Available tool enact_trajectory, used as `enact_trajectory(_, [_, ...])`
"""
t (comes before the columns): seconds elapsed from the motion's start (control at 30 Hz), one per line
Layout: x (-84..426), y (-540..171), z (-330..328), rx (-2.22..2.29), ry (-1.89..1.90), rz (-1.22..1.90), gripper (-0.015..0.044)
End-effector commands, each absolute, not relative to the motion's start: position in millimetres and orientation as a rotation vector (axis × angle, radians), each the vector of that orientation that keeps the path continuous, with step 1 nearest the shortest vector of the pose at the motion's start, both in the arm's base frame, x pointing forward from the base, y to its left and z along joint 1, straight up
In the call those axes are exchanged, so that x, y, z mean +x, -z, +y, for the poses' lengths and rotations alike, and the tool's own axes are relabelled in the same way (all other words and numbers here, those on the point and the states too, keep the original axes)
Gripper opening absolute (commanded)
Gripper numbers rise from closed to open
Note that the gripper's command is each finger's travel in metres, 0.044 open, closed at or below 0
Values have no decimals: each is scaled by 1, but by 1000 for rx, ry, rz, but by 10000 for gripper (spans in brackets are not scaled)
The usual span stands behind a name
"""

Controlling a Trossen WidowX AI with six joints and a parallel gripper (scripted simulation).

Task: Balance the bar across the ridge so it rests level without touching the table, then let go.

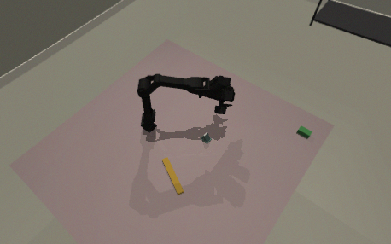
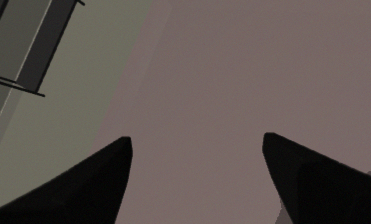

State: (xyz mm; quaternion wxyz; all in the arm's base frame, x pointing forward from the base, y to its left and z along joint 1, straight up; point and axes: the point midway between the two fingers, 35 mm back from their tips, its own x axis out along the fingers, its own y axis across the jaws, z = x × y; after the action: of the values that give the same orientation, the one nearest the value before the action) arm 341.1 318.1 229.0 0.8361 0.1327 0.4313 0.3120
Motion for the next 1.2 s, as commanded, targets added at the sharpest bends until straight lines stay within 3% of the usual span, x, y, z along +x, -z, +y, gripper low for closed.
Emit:
enact_trajectory(0.0, [359, -222, 295, 270, -592, 923, 315])
enact_trajectory(0.6, [412, -191, 180, 264, -285, 1011, 315])
enact_trajectory(1.17, [426, -162, 61, 238, -36, 1145, 315])
